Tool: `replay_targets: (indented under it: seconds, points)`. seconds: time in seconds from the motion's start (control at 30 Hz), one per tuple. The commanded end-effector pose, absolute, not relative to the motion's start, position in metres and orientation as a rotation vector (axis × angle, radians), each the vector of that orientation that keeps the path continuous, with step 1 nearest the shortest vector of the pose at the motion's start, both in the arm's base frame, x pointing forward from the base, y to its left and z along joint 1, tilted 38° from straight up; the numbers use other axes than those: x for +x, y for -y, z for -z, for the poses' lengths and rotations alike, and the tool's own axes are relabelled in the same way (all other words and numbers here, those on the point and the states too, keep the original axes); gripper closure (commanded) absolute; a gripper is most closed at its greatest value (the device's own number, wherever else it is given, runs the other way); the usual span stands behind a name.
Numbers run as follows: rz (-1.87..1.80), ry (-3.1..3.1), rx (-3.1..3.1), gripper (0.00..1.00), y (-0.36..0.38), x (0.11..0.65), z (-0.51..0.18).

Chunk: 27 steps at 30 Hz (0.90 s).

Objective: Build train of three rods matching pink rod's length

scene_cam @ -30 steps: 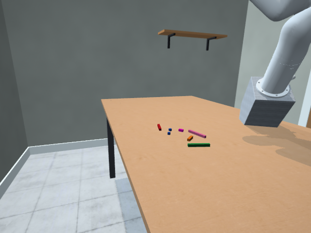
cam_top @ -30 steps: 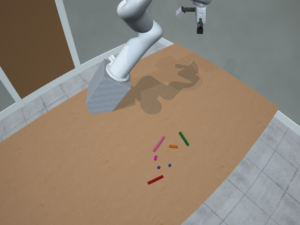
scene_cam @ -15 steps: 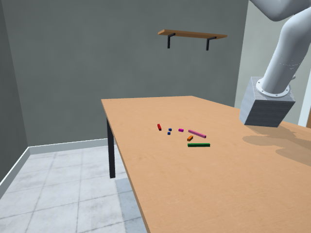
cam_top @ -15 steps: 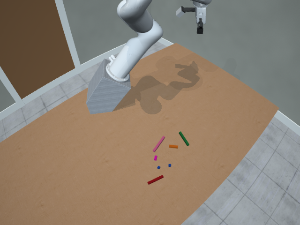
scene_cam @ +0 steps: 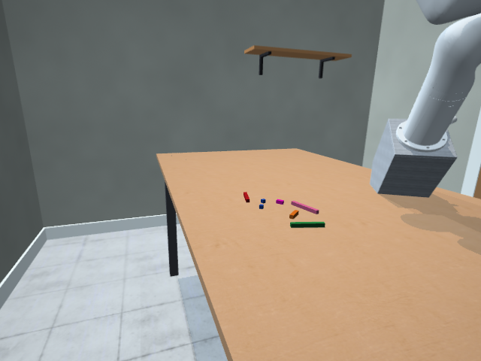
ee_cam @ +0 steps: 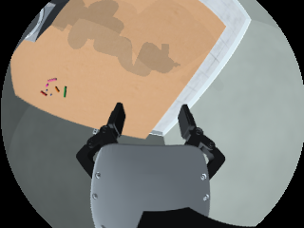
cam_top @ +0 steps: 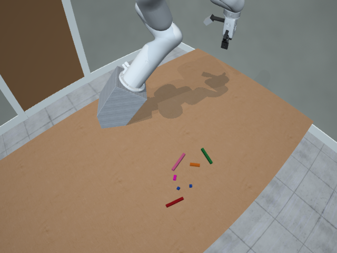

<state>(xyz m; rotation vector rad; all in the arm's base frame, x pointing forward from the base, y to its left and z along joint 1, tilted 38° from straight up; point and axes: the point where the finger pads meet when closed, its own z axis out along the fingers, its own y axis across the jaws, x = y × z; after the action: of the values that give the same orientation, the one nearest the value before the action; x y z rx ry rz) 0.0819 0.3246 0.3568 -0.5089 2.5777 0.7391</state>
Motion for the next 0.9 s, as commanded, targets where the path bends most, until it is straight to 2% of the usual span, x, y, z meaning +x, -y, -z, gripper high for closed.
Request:
replay_targets:
  seconds: [0.0,0.87]
  points:
    - [-0.709,-2.696,-0.324,0.00,-0.331,0.108,-0.343]
    - [-0.601,-2.937,0.840,0.00,-0.308,0.243,-0.267]
